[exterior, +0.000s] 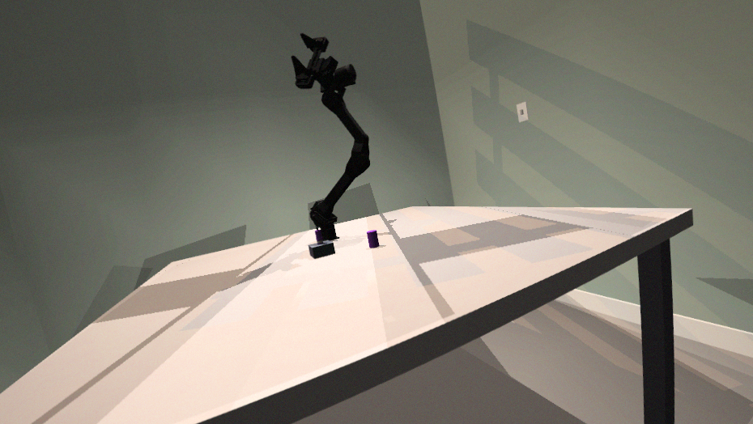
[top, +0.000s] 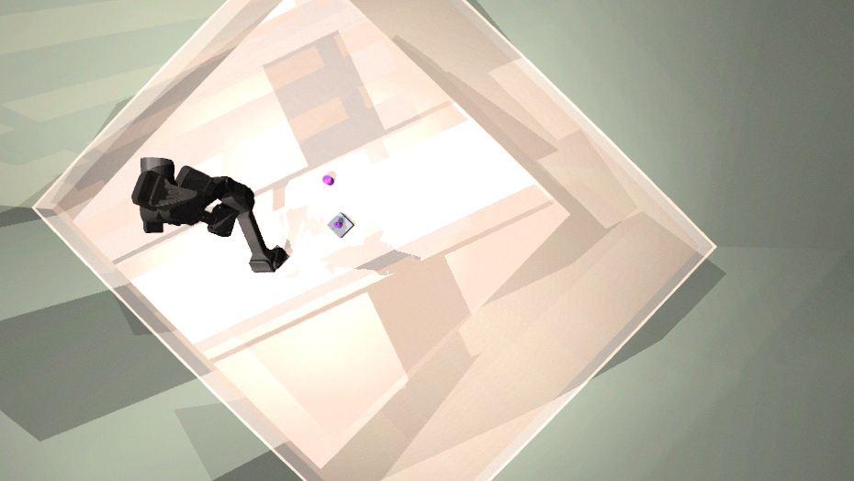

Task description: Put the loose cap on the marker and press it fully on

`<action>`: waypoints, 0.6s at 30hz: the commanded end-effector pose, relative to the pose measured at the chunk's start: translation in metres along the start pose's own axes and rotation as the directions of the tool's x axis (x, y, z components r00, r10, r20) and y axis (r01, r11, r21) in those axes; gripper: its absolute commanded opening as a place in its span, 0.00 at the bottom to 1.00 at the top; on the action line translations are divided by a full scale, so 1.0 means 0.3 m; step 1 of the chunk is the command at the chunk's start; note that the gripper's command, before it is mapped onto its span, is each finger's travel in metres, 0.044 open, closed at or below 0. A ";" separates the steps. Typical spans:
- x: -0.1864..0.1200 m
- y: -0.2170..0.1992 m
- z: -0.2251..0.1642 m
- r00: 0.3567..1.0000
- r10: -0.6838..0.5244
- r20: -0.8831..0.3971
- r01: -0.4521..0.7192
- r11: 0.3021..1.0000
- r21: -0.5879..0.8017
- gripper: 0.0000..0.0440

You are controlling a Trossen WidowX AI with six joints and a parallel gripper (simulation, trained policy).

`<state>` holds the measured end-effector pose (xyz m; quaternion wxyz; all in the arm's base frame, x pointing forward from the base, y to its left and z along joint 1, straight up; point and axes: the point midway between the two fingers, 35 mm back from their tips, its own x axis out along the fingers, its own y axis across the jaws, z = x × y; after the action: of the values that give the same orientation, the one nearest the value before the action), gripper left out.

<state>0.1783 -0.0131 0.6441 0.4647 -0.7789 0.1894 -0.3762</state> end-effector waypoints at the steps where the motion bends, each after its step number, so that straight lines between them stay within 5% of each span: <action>1: -0.001 0.001 -0.007 1.000 0.002 0.000 -0.002 1.000 0.009 0.86; 8: -0.015 0.005 -0.040 1.000 0.010 0.011 -0.011 0.997 0.077 0.49; 18: -0.030 0.023 -0.083 0.999 0.034 0.039 -0.039 0.987 0.153 0.55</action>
<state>0.1618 -0.0176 0.6414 0.5169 -0.7530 0.1689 -0.3705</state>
